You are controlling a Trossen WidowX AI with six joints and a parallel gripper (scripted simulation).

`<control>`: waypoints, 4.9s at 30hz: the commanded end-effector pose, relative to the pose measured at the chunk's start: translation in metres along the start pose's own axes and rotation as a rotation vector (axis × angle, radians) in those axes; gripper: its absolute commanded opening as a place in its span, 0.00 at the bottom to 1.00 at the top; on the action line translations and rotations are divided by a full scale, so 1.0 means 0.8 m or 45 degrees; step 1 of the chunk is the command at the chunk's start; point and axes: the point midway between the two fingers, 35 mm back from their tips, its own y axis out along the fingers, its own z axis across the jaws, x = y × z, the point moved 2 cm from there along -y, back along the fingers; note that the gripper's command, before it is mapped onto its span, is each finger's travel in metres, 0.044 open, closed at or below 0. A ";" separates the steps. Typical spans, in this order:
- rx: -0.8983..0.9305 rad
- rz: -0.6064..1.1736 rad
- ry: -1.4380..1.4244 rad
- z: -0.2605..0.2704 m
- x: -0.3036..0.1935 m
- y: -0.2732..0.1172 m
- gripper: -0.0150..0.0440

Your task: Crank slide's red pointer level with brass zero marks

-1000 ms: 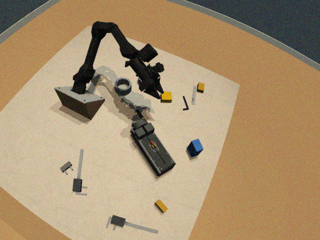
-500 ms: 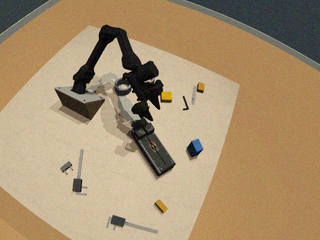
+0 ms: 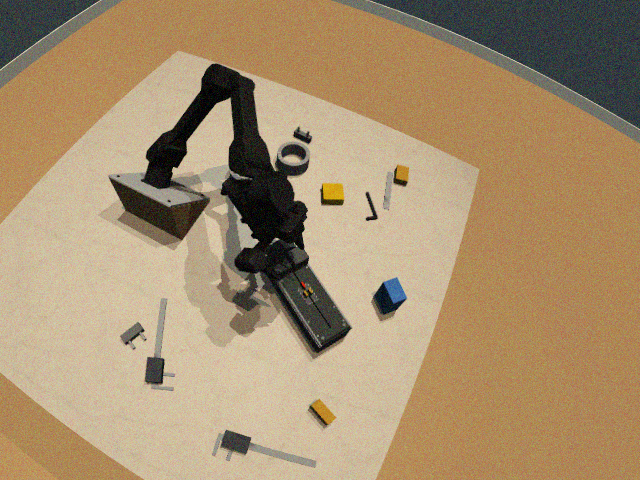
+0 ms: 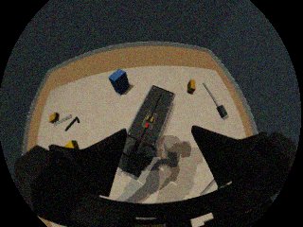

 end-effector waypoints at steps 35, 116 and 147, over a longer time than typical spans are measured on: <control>0.034 0.004 0.033 -0.006 -0.009 0.018 1.00; -0.312 -0.084 0.487 0.158 -0.165 0.031 1.00; -0.309 -0.084 0.489 0.161 -0.188 0.054 0.42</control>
